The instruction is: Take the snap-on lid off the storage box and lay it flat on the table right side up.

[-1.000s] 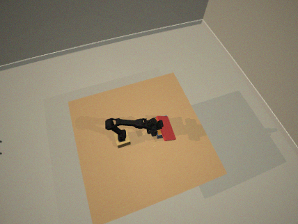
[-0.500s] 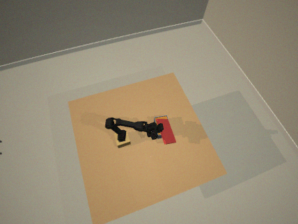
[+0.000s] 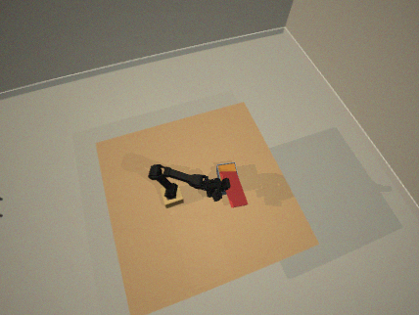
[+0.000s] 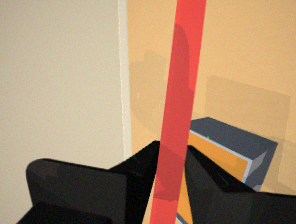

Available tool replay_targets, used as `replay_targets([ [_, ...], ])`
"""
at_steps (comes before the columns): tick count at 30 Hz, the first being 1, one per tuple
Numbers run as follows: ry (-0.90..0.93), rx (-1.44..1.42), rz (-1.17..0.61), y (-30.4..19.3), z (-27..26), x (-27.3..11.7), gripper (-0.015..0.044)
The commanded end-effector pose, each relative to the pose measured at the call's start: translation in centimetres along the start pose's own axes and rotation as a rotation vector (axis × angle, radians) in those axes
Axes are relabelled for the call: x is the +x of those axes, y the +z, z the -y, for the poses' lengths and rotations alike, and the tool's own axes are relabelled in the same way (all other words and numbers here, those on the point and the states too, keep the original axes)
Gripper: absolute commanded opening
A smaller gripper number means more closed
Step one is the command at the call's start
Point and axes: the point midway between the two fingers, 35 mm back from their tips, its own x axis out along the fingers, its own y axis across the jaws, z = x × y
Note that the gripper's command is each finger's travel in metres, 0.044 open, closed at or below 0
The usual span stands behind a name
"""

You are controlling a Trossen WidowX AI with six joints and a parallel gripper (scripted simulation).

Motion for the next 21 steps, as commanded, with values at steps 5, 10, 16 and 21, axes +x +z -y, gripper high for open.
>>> replay_targets([
  [5, 0.014, -0.009, -0.001, 1.5, -0.4, -0.3, 0.0],
  [10, 0.014, -0.01, 0.0, 2.5, -0.4, -0.4, 0.0],
  [16, 0.014, -0.011, 0.001, 3.7, -0.3, -0.5, 0.0],
  [21, 0.014, -0.011, 0.001, 4.7, -0.2, -0.6, 0.0],
])
